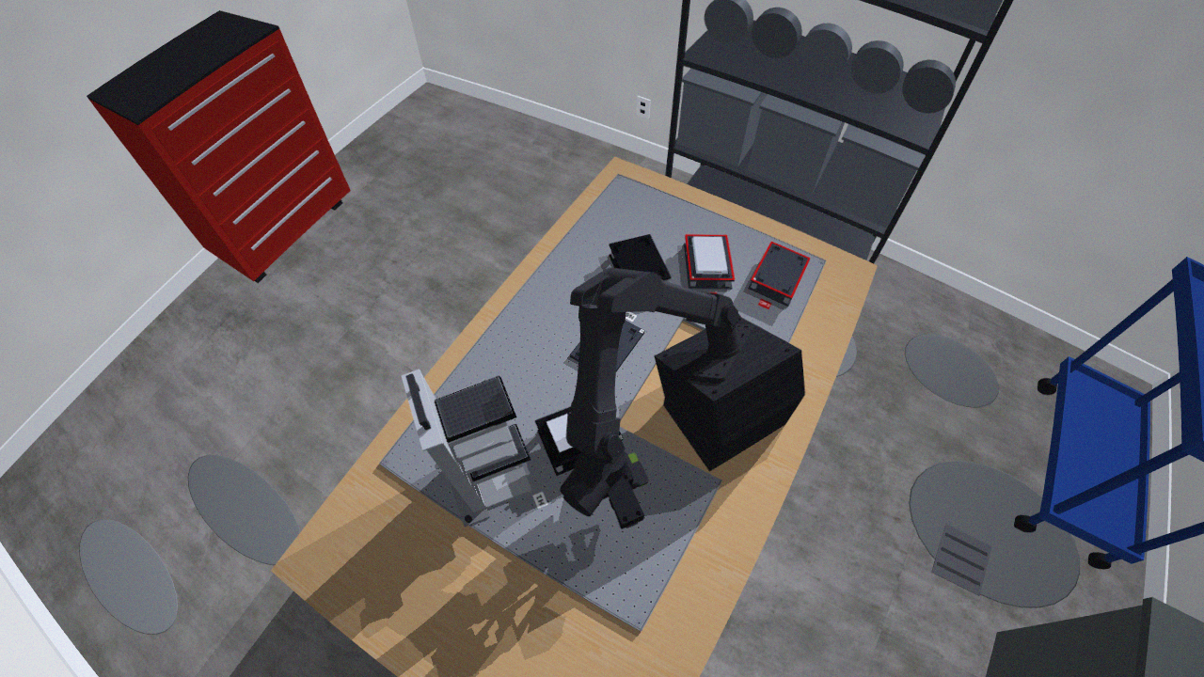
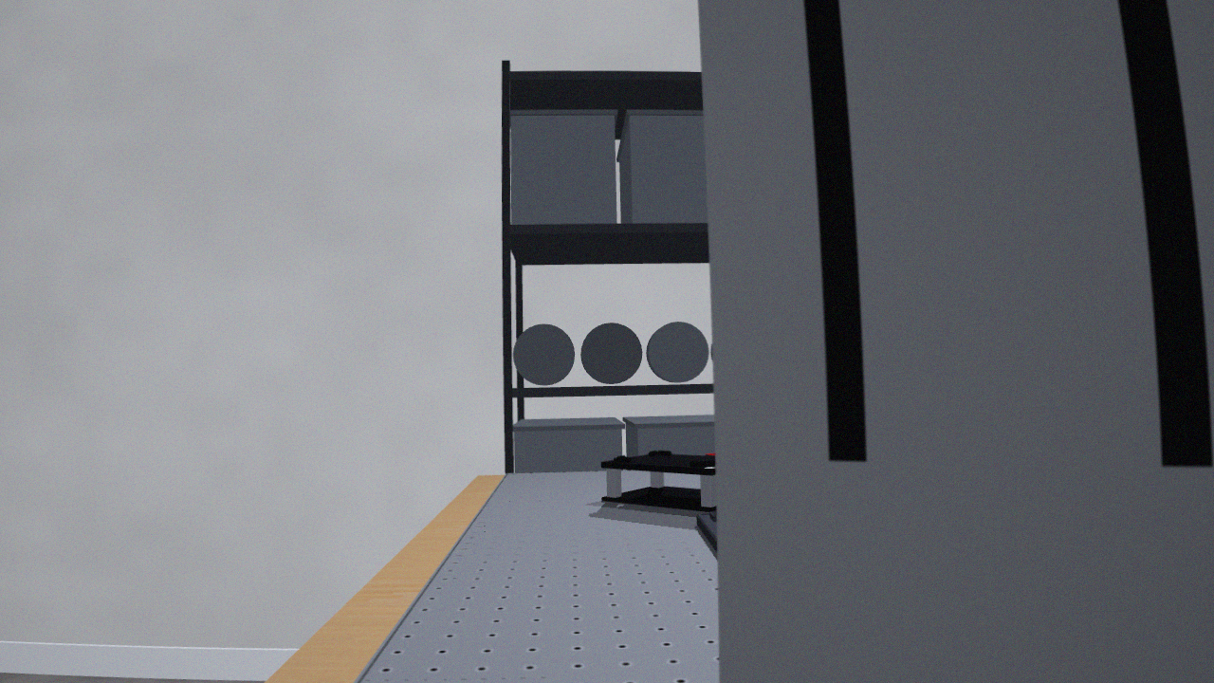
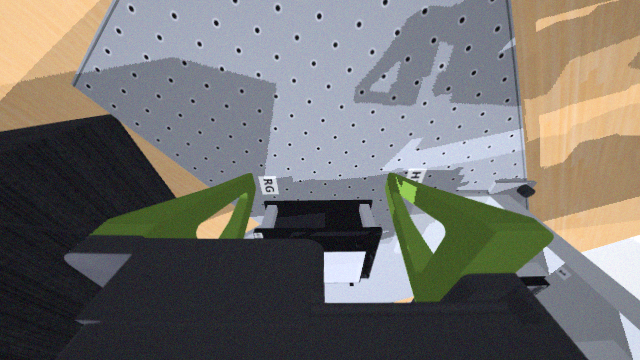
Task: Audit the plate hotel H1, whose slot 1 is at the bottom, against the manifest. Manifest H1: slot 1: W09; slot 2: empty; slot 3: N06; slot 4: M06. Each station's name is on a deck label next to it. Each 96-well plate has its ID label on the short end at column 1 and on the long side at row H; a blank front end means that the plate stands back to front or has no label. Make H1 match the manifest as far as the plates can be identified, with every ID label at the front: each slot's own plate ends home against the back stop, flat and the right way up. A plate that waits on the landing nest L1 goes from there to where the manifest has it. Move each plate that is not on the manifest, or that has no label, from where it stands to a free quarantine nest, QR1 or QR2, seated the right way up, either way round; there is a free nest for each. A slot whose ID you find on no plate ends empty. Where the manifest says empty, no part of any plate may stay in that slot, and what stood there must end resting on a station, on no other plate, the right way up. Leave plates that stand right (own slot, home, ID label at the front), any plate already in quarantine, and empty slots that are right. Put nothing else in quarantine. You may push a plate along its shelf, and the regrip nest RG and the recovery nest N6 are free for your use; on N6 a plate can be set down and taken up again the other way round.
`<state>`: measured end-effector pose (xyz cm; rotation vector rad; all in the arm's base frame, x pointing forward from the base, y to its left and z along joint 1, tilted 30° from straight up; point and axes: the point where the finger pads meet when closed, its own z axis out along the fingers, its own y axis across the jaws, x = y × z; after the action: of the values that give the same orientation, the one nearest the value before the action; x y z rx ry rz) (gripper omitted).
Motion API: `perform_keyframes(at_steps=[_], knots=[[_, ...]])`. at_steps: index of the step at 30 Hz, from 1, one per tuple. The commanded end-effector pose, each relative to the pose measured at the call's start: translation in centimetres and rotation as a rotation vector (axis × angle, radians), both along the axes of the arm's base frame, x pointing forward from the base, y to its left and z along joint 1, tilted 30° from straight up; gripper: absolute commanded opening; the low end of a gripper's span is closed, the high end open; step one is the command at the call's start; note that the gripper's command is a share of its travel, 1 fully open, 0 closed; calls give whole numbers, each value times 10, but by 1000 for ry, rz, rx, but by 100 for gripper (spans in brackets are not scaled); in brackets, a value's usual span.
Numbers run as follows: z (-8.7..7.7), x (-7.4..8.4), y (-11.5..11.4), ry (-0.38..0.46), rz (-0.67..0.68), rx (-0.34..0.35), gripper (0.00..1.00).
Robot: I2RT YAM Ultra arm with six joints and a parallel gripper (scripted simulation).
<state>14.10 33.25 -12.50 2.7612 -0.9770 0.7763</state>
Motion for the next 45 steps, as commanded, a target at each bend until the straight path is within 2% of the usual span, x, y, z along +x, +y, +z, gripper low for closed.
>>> perform_keyframes(at_steps=[1,16,17,18,20,45], knots=[[0,-1,2,0,9,5,100],[0,-1,2,0,9,5,100],[-7,-7,-5,5,22,-23,100],[-1,-7,-3,4,18,-21,100],[15,-7,15,-3,13,35,100],[48,-25,24,2,12,35,100]])
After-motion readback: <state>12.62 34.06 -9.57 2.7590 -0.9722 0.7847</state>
